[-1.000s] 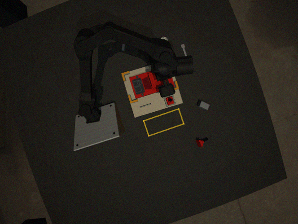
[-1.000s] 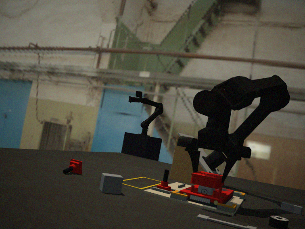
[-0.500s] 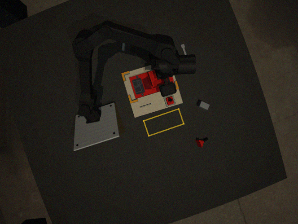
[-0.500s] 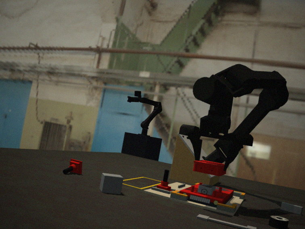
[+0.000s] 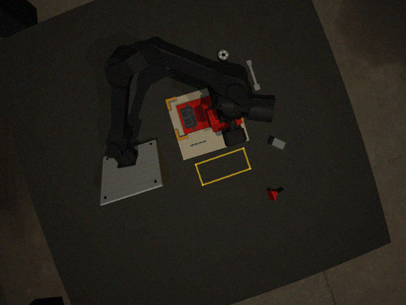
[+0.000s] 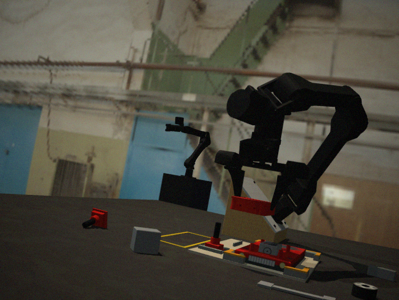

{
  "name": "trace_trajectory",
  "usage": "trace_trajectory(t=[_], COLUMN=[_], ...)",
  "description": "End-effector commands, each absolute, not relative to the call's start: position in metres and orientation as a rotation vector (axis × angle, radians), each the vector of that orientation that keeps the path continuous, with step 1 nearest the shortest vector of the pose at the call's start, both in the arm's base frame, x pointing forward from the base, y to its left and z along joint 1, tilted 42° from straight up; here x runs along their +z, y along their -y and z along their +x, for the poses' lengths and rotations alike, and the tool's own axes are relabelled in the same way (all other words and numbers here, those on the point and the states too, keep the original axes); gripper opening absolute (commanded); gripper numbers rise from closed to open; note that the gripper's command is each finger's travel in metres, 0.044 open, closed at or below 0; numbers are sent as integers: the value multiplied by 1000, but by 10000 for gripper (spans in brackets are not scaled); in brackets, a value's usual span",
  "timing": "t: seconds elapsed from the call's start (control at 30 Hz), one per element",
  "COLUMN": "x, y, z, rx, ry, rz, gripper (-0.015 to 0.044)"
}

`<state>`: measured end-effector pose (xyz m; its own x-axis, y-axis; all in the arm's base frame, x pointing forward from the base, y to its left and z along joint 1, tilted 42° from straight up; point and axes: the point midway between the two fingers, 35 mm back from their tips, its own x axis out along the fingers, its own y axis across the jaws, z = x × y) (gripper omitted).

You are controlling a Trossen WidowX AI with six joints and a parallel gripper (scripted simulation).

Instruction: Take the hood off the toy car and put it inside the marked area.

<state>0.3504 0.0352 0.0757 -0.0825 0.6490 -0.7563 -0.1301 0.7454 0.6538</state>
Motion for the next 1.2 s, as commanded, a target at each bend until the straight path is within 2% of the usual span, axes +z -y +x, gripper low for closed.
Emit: trace_trajectory(t=[0.0,0.7,1.17], x=[57,-25,-32], y=[-15,88,87], z=[352,328,327], rx=[678,690,691], ry=[-1532,-1533,-1533], rz=[432,429,430], gripper=[0,0,0])
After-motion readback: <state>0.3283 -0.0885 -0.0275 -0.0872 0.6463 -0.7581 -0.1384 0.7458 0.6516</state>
